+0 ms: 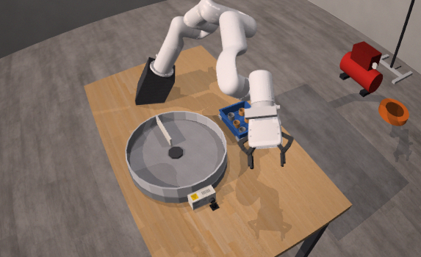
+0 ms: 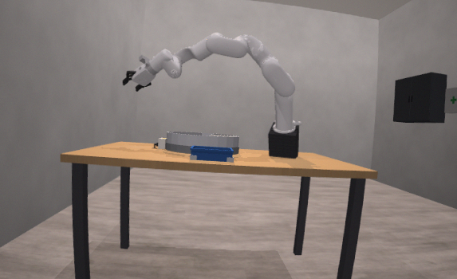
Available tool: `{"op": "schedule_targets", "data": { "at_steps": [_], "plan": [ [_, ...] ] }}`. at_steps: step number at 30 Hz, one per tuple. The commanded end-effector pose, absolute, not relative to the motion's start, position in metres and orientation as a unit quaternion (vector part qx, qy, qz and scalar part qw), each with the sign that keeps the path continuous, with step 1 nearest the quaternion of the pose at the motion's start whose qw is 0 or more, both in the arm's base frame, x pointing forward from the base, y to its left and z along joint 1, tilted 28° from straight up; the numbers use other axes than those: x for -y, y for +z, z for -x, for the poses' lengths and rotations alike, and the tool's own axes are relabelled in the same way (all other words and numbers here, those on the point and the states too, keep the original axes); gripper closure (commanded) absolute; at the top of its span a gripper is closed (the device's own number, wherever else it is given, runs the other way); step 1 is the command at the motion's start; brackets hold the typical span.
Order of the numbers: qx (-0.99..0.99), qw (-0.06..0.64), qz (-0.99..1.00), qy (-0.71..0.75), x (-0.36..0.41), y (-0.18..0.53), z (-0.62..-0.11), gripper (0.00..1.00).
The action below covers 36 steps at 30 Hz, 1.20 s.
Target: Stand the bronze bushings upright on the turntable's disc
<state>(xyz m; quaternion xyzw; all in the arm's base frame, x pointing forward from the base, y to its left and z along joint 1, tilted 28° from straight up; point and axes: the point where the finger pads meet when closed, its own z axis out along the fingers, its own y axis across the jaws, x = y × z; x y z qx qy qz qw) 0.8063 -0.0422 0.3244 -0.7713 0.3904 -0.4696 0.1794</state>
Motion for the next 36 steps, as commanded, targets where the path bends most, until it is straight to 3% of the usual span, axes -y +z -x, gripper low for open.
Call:
{"op": "schedule_targets", "data": {
  "at_steps": [1,21,34,36],
  "plan": [
    [-0.39,0.18,0.77,-0.472,0.043,0.327,-0.806,0.0],
    [-0.4,0.173,0.772,-0.462,0.053,0.321,-0.8,0.0],
    [-0.507,0.109,0.792,-0.322,0.143,0.245,-0.706,0.0],
    [-0.528,0.102,0.793,-0.286,0.16,0.224,-0.672,0.0]
  ]
}}
